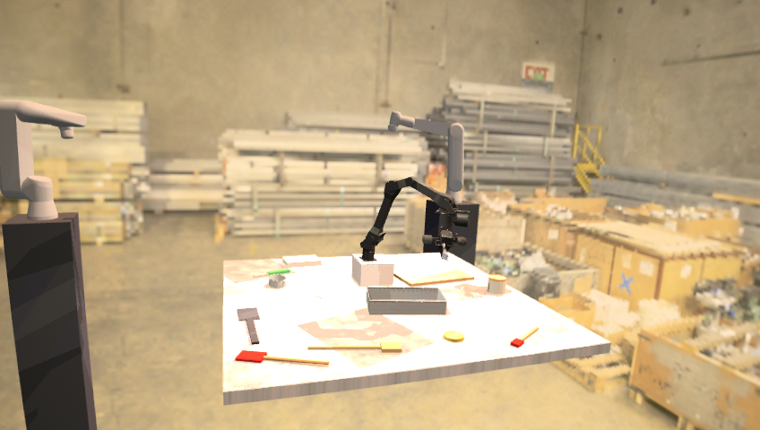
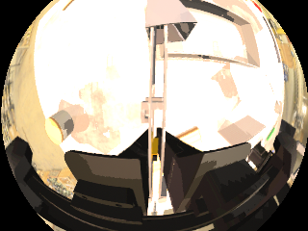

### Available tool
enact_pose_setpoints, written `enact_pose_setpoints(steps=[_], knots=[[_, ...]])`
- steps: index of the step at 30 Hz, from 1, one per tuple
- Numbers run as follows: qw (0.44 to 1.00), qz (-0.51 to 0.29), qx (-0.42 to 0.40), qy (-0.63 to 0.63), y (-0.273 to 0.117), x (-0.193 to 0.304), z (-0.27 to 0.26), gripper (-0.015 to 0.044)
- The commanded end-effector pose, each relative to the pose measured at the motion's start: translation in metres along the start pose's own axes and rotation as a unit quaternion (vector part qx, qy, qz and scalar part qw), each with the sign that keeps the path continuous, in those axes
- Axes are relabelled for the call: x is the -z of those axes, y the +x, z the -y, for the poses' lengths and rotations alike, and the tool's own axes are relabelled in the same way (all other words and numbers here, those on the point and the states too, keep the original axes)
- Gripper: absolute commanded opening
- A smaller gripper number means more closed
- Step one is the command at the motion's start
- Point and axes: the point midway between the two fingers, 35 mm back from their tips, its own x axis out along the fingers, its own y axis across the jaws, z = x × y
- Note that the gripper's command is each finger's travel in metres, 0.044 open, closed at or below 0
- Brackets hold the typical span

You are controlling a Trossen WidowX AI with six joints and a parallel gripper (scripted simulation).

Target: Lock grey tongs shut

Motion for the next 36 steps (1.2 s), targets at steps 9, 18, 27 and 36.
enact_pose_setpoints(steps=[9, 18, 27, 36], knots=[[0.999, -0.001, 0.001, 0.036, 0.001, 0.064, -0.014, -0.015], [0.998, -0.004, -0.001, 0.064, 0.001, 0.118, -0.016, -0.015], [0.995, -0.006, -0.002, 0.096, 0.0, 0.17, -0.011, -0.015], [0.991, -0.007, -0.002, 0.132, -0.001, 0.218, 0.001, -0.015]])
